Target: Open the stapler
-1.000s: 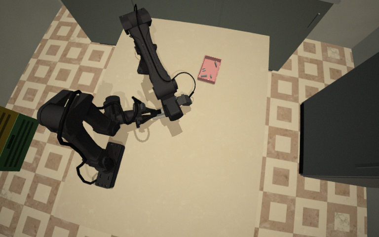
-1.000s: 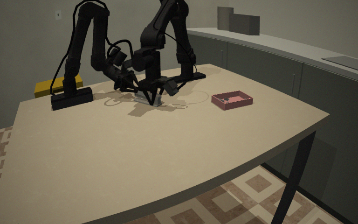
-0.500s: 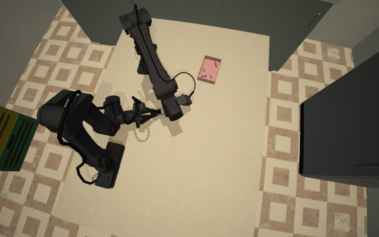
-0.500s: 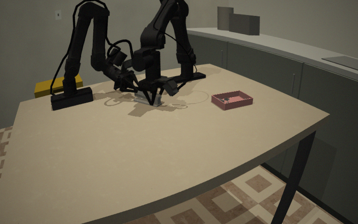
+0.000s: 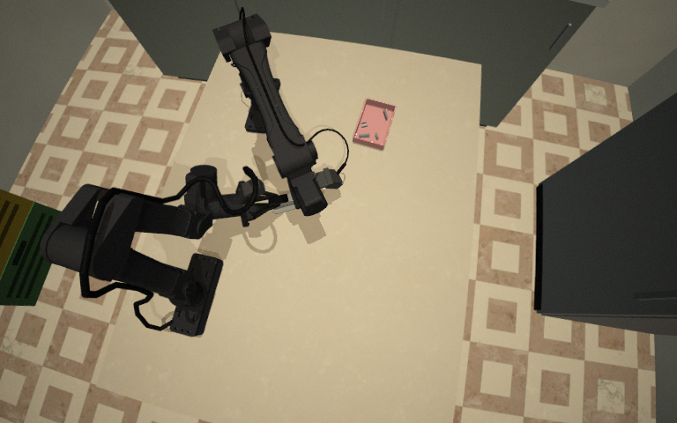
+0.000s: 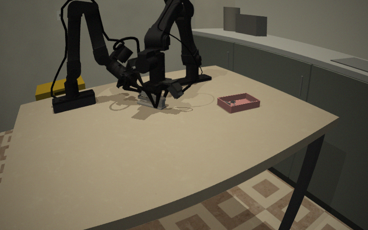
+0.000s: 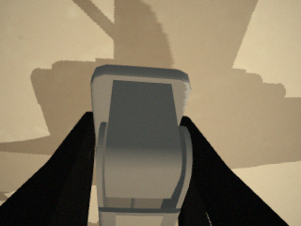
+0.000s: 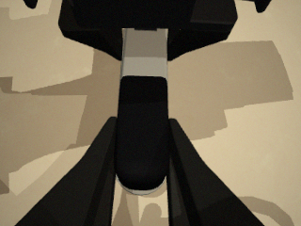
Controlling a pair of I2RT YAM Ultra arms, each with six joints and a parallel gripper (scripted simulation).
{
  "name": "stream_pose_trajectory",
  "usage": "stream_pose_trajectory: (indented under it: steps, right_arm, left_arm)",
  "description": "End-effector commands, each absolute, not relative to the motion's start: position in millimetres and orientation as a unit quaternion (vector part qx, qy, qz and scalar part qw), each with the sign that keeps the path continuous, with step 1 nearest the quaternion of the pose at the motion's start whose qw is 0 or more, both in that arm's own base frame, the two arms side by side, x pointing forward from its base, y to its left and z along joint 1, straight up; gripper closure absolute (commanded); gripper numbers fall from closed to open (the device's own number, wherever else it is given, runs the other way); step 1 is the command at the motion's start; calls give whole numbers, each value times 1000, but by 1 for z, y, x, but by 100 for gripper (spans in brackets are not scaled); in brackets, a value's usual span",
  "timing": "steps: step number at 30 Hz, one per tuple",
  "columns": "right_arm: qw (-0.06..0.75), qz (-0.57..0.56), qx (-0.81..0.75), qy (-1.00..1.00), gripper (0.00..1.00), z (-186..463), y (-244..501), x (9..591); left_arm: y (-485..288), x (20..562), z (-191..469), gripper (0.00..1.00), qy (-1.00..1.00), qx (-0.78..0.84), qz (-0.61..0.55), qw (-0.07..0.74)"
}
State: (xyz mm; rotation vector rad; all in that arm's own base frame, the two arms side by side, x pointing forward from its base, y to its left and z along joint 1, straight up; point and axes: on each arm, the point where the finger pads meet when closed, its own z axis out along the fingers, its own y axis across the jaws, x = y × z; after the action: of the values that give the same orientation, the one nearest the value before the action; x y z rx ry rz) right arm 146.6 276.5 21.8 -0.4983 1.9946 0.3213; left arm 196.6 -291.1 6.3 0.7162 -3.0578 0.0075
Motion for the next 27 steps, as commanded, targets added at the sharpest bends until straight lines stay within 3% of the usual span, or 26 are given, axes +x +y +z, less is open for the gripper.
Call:
stream_pose_trajectory:
  steps: [1,9,11,12,27]
  right_arm:
    - [497,131,-196,835,82,25,281,148]
    - [498,128,-195,835,82,24,280,149]
    - [498,128,-195,835,82,24,280,149]
    - [498,128,-196,835,82,24,280,149]
    - [499,125,-201,834,82,22,278,147]
  left_arm:
    - [-293,199,7,71,-975,224,5,-2]
    - [-293,199,7,71,-975,224,5,-2]
    - [-293,199,7,48,-975,224,5,-2]
    - [-293,199,7,42,-975,224,5,-2]
    - [-291,204,40,42,-974,226,29,-14]
